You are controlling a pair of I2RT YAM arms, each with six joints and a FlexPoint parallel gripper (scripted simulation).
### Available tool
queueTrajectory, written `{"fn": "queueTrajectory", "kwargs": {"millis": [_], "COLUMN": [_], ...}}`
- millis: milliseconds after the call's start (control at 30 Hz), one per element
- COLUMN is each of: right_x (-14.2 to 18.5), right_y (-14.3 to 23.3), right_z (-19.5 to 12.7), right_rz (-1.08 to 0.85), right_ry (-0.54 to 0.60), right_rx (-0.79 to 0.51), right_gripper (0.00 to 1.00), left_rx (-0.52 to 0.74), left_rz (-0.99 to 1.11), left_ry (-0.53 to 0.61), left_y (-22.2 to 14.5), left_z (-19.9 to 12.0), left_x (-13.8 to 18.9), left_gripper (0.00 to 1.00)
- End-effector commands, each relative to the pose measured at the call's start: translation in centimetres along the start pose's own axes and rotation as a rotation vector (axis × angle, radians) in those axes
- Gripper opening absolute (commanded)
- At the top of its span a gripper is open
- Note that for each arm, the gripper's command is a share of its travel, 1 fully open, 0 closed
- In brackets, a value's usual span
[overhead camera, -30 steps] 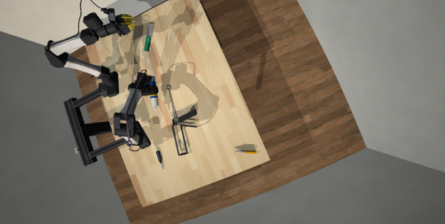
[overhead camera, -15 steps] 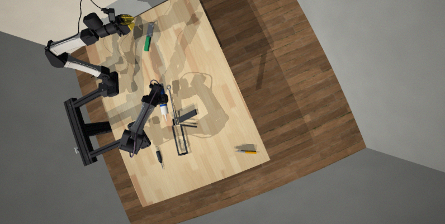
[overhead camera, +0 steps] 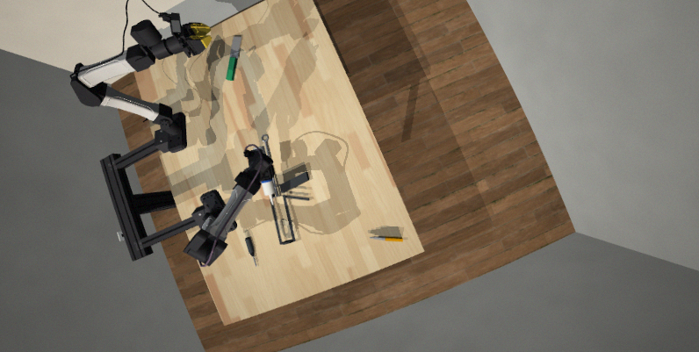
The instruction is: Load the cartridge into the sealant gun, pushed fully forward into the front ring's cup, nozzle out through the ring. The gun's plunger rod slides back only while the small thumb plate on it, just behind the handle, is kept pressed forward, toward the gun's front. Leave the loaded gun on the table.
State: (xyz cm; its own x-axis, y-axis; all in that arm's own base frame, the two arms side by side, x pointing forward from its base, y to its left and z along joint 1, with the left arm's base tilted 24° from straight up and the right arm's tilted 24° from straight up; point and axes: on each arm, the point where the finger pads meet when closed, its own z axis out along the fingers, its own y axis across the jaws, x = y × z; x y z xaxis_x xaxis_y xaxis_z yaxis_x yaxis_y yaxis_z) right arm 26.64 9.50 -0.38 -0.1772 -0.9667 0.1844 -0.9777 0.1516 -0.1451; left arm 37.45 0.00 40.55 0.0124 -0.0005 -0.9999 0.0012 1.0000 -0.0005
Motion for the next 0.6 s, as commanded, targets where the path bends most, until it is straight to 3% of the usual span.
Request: {"fn": "queueTrajectory", "kwargs": {"millis": [0, 567], "right_x": [0.5, 9.0], "right_y": [-0.5, -0.6], "right_z": [-1.4, -2.3], "right_rz": [-0.056, -0.093], "right_ry": [-0.08, -0.105], "right_rx": [0.018, 0.083], "right_gripper": [0.0, 0.0], "left_rx": [0.013, 0.013], "left_rz": [-0.003, -0.003], "left_ry": [-0.049, -0.049], "left_y": [-0.6, -0.6], "left_z": [0.1, 0.1], "left_x": [-2.1, -2.1], "left_gripper": [0.53, 0.53]}}
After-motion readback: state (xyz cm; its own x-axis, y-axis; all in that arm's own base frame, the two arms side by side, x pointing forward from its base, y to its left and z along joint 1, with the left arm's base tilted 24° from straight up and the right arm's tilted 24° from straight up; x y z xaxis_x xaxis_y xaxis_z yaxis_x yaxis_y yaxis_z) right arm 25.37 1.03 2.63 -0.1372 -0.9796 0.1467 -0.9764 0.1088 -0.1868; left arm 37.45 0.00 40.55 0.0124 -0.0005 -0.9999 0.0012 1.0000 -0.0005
